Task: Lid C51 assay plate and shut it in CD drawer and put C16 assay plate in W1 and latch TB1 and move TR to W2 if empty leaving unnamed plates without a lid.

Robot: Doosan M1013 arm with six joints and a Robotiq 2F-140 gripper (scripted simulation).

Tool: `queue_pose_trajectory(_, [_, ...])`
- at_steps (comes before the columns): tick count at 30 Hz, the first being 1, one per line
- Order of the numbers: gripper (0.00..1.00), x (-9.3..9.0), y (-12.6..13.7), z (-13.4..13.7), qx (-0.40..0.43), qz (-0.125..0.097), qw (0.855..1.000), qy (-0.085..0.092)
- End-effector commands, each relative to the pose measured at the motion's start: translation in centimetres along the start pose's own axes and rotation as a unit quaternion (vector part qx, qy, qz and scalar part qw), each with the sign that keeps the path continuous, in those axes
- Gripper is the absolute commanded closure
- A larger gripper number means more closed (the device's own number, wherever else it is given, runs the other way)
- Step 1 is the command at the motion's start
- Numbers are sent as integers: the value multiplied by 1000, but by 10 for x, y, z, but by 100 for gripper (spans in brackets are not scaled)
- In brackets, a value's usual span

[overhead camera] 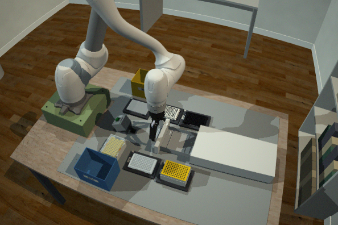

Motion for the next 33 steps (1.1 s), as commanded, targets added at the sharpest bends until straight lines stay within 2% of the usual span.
queue_pose_trajectory(1, [100,0,0,0,0,0,1000,0])
queue_pose_trajectory(23, [100,0,0,0,0,0,1000,0])
queue_pose_trajectory(24, [13,0,0,0,0,0,1000,0])
queue_pose_trajectory(33, [13,0,0,0,0,0,1000,0])
Point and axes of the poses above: the point where the finger pads meet when closed, its own x axis back along the fingers, its own z axis across the jaws, y = z × x, the point moved 4 cm from there along x, back along the fingers, and after that the axes turned 10 degrees about -x, right-handed, at the moved point
